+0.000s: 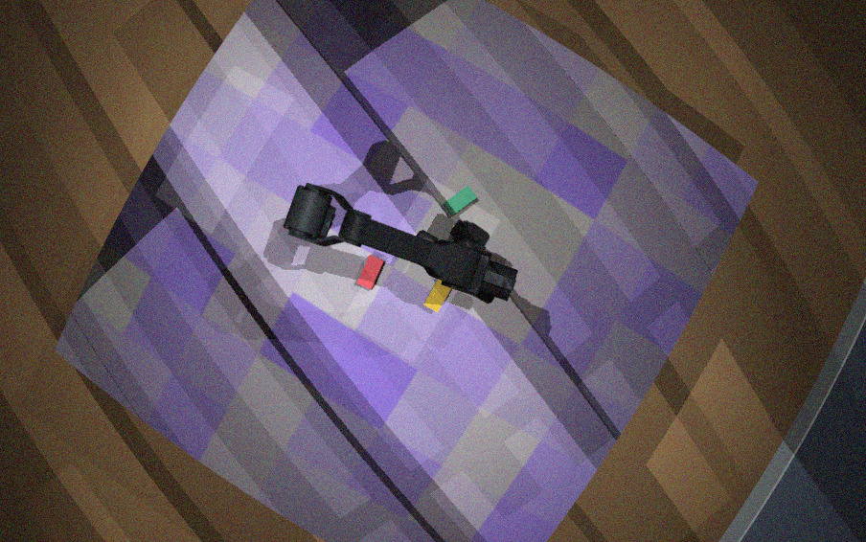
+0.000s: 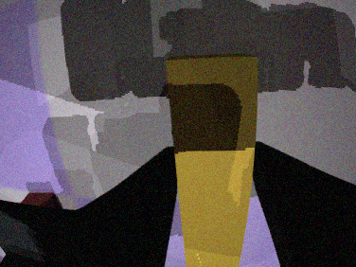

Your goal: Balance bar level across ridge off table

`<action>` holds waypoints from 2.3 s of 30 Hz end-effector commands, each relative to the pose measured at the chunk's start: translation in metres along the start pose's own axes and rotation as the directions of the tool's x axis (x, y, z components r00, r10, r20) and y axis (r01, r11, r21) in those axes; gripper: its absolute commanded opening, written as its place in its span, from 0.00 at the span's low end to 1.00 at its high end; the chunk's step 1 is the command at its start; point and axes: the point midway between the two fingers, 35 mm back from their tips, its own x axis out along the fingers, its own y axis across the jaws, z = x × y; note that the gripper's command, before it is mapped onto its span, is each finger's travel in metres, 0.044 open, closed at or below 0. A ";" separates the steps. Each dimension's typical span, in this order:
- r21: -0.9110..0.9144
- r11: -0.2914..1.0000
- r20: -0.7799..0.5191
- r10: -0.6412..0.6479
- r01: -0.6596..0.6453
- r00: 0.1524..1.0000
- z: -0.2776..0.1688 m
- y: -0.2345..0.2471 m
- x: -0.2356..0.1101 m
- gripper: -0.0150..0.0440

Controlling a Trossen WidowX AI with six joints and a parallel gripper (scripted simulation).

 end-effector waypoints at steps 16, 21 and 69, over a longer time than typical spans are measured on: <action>0.000 1.000 0.000 0.001 -0.001 1.000 0.000 0.000 0.000 0.54; 0.000 1.000 0.000 0.001 -0.001 1.000 0.000 0.000 0.000 0.54; 0.000 1.000 0.000 0.000 0.000 1.000 0.000 -0.002 -0.092 1.00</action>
